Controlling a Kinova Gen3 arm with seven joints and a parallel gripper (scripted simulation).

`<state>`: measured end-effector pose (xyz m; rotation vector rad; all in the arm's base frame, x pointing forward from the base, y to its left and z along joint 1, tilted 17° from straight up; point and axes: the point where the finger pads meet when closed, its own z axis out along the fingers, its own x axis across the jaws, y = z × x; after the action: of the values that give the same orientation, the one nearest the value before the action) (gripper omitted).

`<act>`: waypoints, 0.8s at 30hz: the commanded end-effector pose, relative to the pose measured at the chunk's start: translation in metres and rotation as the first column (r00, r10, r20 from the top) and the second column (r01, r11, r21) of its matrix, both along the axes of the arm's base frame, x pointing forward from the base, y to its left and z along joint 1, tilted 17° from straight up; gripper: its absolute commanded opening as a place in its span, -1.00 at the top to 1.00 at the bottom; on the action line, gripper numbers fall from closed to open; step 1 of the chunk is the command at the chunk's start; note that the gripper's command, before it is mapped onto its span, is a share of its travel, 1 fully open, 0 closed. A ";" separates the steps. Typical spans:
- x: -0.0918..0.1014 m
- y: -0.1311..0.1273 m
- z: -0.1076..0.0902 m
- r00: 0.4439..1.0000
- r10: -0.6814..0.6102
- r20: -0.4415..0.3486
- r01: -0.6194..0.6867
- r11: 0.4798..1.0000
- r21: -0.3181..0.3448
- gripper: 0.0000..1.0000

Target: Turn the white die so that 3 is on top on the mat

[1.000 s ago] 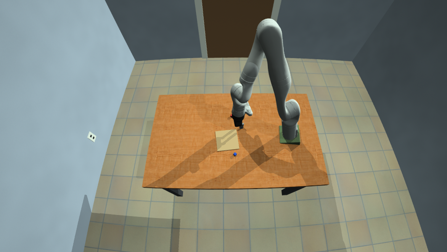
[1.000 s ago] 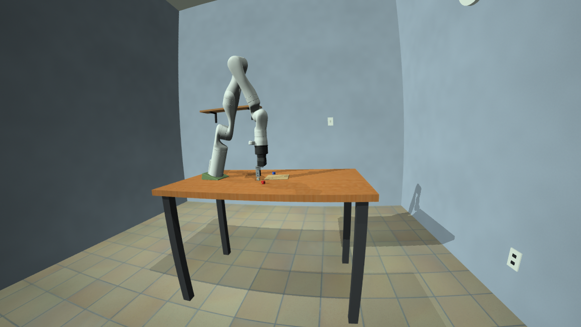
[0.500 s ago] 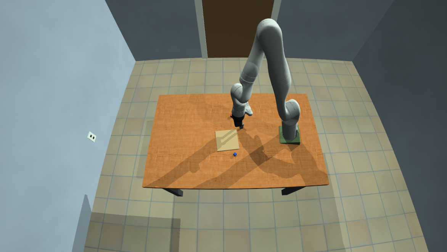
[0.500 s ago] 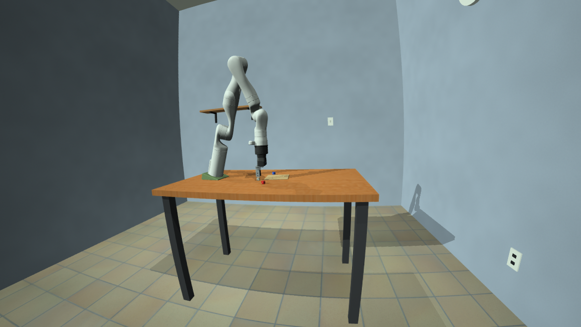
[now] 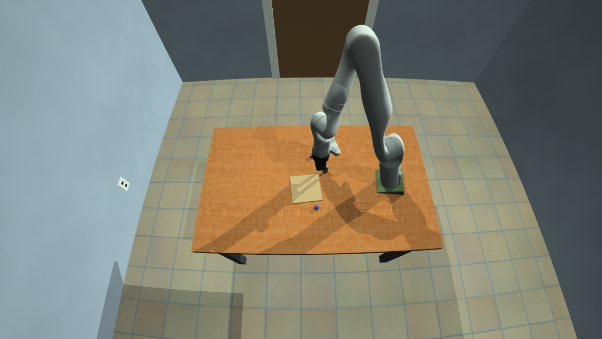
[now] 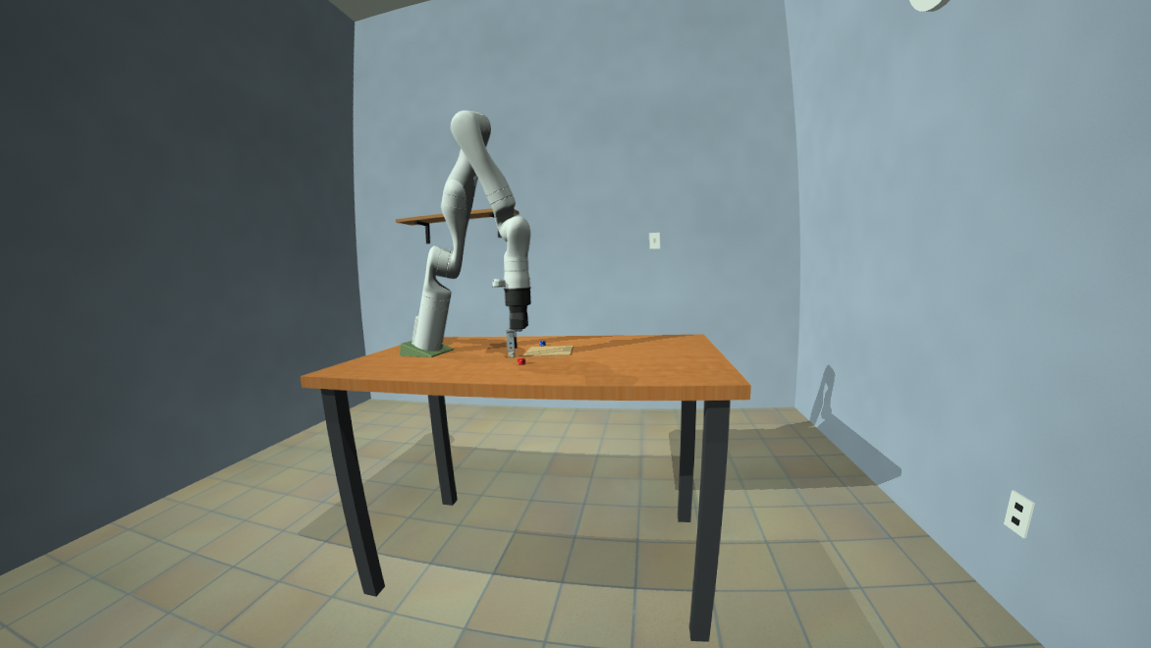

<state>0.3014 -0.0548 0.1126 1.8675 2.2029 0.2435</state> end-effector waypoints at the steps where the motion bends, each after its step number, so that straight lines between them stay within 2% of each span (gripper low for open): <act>1: 0.000 0.000 0.000 1.000 0.000 0.001 0.000 1.000 0.000 -0.27; 24: 0.005 -0.001 -0.014 1.000 0.000 0.001 0.000 1.000 0.000 -0.27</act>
<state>0.3057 -0.0619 0.1016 1.8796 2.1798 0.2373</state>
